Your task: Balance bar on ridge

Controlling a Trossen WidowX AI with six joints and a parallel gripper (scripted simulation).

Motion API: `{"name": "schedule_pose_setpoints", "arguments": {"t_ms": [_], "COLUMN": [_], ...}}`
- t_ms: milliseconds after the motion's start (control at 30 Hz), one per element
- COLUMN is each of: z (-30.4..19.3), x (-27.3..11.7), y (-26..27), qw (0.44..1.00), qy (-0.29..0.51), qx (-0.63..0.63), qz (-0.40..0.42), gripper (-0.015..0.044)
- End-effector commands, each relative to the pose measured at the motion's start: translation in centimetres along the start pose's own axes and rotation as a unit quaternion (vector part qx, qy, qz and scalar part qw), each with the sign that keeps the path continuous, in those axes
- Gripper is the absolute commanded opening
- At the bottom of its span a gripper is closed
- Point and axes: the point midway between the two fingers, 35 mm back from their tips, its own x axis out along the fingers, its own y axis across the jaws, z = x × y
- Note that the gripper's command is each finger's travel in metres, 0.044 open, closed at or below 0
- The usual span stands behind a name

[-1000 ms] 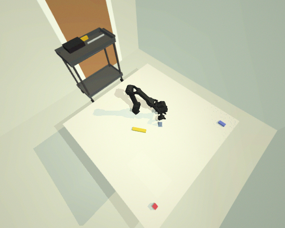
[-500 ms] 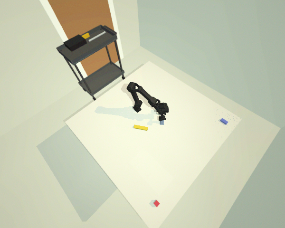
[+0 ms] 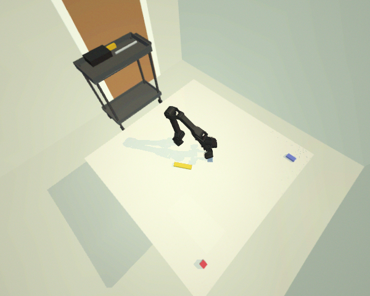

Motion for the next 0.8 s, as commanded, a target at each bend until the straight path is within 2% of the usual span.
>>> {"name": "schedule_pose_setpoints", "arguments": {"t_ms": [0,767], "z": [-4.0,-9.7], "x": [-1.2,-4.9], "y": [-6.4,-9.9], "qw": [0.990,0.981], "qy": [0.073,0.156], "qx": [0.056,0.070], "qz": [-0.109,-0.089], "gripper": [0.0315,0.0315]}}
